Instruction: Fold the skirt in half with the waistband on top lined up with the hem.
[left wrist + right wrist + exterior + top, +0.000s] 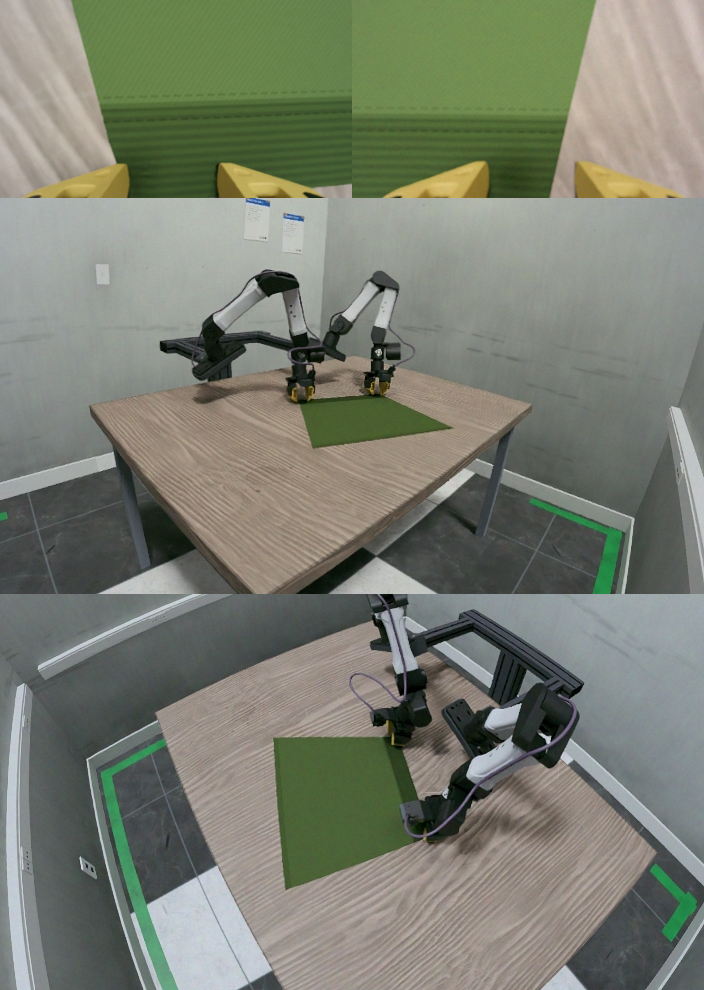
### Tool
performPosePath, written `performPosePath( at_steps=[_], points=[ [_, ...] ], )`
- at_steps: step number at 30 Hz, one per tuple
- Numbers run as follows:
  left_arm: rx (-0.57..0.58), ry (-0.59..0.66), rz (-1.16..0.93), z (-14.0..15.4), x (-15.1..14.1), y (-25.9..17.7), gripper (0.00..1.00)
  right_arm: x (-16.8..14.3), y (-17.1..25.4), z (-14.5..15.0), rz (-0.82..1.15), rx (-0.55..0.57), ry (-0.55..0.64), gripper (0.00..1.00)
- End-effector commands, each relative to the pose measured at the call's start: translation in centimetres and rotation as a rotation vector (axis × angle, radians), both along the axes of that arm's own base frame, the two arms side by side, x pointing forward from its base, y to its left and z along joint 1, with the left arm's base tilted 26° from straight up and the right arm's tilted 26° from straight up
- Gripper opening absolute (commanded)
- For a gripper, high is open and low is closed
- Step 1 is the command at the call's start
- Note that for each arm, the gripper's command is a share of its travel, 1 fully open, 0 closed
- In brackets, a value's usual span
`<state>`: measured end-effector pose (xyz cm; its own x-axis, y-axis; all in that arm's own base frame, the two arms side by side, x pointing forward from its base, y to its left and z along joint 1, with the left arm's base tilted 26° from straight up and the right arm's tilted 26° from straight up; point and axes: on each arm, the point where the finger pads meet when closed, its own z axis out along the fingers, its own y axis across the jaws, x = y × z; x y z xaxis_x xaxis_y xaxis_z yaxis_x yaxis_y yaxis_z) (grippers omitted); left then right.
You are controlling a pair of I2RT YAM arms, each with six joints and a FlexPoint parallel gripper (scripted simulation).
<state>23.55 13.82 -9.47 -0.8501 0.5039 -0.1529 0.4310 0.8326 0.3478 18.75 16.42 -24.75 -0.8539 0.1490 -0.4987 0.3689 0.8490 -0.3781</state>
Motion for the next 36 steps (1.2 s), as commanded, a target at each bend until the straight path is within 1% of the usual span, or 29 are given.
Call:
performPosePath(
  at_steps=[1, 5, 36],
  points=[
    [0.008, -0.034, -0.016, -0.34, 0.66, 0.38, 0.48, 0.48, 0.08, -1.12, 0.009, 0.016, -0.013, 0.48],
    [0.013, -0.043, -0.014, -0.2, 1.13, 0.69, 0.48, 0.47, 0.07, -1.13, 0.009, 0.016, -0.012, 0.48],
    [0.013, -0.043, -0.013, -0.2, 1.12, 0.7, 0.48, 0.47, 0.07, -1.13, 0.009, 0.017, -0.012, 0.48]
  ],
)
